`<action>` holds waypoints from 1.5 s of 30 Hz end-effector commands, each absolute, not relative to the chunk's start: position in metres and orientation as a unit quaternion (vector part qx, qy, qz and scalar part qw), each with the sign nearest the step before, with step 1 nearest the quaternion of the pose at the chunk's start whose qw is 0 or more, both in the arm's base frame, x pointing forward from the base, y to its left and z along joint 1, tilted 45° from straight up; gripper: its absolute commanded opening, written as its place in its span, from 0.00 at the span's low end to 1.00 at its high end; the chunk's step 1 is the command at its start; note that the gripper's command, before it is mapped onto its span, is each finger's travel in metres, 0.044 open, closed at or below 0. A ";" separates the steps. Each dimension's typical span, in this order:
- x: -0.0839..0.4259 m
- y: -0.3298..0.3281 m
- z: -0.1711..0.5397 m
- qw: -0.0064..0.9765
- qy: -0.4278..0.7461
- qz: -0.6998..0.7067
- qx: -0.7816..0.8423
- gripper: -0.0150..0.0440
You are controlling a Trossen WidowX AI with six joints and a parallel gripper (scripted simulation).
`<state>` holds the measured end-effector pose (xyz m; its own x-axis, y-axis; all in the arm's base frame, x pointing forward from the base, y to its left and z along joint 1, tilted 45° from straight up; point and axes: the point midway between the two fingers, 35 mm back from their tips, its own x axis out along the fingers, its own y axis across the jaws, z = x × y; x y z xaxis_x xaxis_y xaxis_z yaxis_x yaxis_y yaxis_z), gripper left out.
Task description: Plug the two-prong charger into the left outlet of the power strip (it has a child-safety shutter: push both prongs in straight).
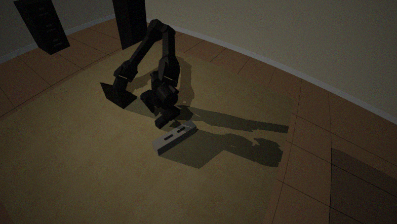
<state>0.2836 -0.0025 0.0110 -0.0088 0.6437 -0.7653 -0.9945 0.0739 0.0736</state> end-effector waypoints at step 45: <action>0.284 0.031 -0.022 0.653 0.332 0.628 -0.263 0.44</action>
